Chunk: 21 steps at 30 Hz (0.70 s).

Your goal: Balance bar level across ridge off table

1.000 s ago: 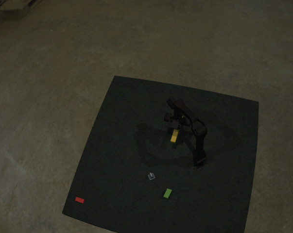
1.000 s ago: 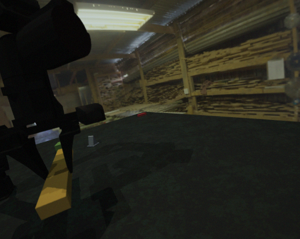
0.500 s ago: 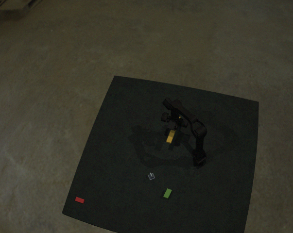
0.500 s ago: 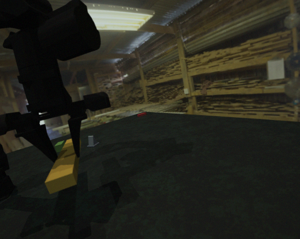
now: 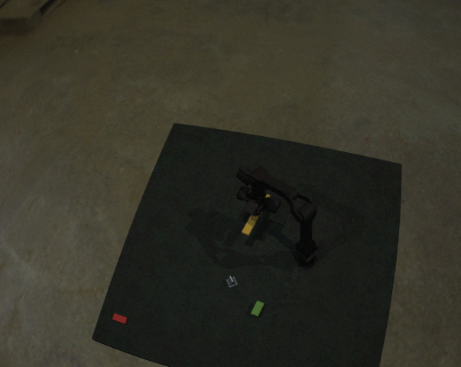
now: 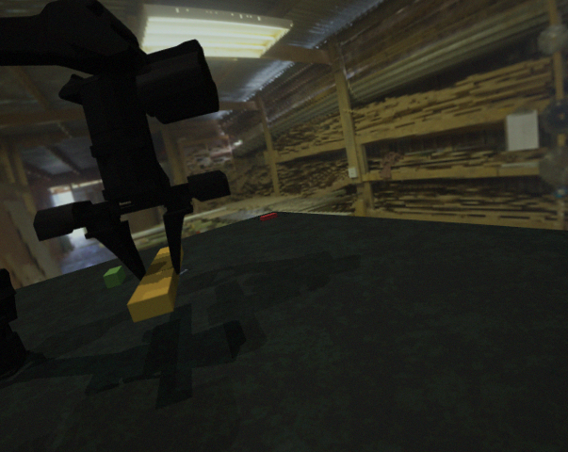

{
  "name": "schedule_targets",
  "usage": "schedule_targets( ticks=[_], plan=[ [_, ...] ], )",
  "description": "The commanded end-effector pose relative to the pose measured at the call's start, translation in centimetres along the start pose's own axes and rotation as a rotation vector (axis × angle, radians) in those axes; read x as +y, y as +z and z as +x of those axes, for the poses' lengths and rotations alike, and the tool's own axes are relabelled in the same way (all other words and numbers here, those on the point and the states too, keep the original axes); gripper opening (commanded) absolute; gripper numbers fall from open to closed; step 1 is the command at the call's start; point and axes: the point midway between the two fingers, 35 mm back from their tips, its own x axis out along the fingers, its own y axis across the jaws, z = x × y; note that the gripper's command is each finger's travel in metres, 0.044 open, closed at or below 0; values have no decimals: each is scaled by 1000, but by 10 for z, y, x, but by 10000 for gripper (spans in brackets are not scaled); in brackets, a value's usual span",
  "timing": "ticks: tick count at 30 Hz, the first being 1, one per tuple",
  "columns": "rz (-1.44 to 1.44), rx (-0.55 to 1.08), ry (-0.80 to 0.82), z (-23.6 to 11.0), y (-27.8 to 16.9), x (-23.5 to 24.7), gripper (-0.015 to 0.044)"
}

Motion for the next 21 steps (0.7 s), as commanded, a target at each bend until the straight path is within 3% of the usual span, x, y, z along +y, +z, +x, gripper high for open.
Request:
schedule_targets(
  ticks=[1, 21],
  plan=[
    [39, 3, -3, -2, 15, -7, 0],
    [202, -5, -4, -2, 88, -24, 0]
  ],
)
